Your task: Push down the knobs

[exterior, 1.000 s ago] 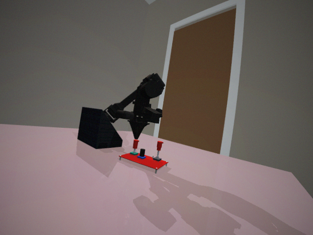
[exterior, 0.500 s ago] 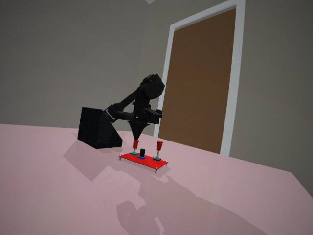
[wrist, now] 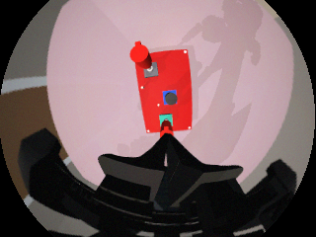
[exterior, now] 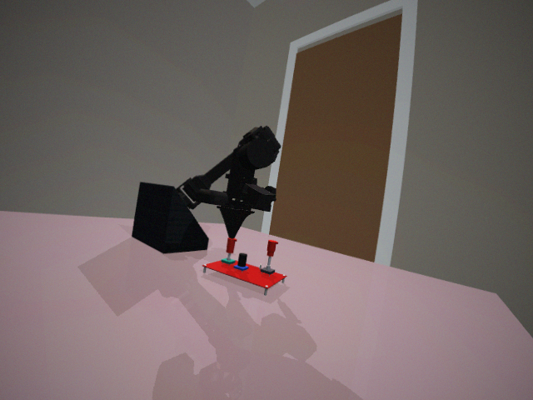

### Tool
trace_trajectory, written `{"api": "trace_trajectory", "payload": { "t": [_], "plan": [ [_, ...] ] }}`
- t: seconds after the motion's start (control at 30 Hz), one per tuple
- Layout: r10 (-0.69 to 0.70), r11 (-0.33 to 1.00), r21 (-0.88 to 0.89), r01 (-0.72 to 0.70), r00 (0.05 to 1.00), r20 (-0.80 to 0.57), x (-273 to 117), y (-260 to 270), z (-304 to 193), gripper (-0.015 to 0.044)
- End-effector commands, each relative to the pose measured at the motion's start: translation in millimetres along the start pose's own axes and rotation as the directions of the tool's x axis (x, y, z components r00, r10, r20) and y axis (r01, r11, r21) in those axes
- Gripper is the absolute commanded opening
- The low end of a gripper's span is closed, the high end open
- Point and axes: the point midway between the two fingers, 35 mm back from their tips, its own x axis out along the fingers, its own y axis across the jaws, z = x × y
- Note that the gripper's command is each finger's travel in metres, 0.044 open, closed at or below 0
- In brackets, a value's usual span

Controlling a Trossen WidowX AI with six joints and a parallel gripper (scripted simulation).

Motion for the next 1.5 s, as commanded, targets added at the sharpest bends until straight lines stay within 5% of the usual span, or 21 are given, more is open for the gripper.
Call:
{"api": "trace_trajectory", "payload": {
  "t": [0.0, 1.47],
  "plan": [
    [0.005, 1.0, 0.003, -0.005, 1.0, 0.003, 1, 1, 0, 0.0],
    [0.005, 1.0, 0.003, -0.005, 1.0, 0.003, 13, 1, 0, 0.0]
  ]
}}
